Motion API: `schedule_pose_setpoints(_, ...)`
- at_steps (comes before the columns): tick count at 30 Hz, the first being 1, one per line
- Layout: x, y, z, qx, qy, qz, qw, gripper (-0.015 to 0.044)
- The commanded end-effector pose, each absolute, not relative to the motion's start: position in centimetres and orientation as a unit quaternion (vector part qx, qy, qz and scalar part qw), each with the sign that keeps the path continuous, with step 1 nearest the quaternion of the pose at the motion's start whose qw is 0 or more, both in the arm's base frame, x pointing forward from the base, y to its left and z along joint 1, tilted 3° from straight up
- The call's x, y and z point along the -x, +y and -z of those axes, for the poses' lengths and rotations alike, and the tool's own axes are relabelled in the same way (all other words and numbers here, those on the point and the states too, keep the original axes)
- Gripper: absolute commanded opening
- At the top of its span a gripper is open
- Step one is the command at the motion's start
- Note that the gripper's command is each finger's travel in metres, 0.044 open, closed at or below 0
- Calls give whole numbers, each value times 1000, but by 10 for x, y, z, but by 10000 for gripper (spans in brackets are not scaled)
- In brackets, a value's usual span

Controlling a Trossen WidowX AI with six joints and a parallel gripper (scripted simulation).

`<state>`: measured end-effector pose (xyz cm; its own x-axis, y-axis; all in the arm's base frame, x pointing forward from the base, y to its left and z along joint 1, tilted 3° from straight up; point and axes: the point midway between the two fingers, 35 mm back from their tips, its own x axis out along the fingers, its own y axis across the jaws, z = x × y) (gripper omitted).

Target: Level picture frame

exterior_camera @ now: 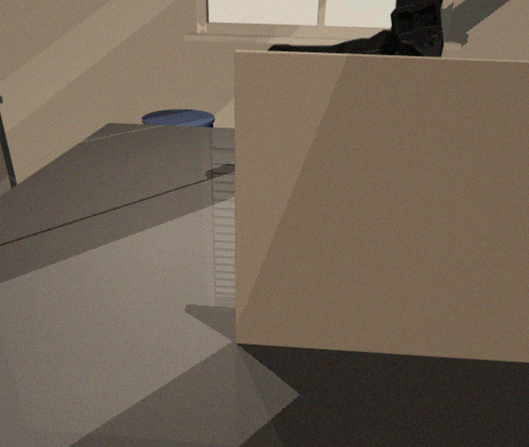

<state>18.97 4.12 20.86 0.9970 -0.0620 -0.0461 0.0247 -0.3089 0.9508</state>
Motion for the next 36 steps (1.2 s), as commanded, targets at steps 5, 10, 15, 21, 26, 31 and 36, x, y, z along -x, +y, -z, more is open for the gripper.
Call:
schedule_pose_setpoints(5, -189, 40, -211, -810, -14, 37, 586, 260)
schedule_pose_setpoints(10, -189, 40, -211, -810, -14, 37, 586, 260)
schedule_pose_setpoints(15, -189, 40, -211, -810, -14, 37, 586, 260)
schedule_pose_setpoints(21, -189, 40, -211, -810, -14, 37, 586, 260)
schedule_pose_setpoints(26, -211, 51, -202, -799, -11, 38, 600, 260)
schedule_pose_setpoints(31, -240, 54, -187, -785, -12, 37, 619, 260)
schedule_pose_setpoints(36, -262, 46, -171, -771, -14, 35, 635, 260)
